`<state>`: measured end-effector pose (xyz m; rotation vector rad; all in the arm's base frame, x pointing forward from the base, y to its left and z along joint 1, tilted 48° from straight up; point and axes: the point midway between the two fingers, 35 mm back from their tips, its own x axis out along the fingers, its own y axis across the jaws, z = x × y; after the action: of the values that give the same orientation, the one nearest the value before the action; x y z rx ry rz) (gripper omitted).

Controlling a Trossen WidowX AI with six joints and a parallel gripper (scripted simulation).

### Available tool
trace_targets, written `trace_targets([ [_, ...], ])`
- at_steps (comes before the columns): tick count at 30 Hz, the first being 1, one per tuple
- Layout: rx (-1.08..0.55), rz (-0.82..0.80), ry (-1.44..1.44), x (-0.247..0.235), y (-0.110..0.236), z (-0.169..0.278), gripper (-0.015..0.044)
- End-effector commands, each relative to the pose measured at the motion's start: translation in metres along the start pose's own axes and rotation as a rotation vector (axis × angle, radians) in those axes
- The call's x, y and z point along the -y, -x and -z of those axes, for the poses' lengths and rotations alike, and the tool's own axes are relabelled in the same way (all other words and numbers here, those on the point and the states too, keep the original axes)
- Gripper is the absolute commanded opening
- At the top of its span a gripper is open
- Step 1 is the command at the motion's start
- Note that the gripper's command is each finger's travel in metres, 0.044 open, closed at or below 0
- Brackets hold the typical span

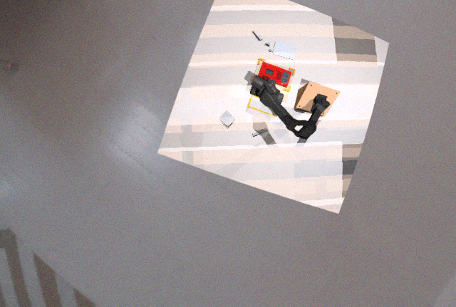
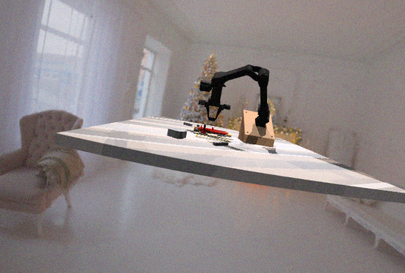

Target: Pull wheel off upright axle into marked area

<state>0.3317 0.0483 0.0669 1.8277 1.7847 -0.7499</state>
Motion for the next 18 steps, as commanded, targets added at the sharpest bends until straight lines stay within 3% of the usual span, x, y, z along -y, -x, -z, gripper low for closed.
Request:
trace_targets([
  [1,-0.004,-0.006,0.001,0.007,0.002,0.012,0.0000],
  [18,-0.005,-0.007,0.003,0.023,-0.016,0.032,0.0000],
])
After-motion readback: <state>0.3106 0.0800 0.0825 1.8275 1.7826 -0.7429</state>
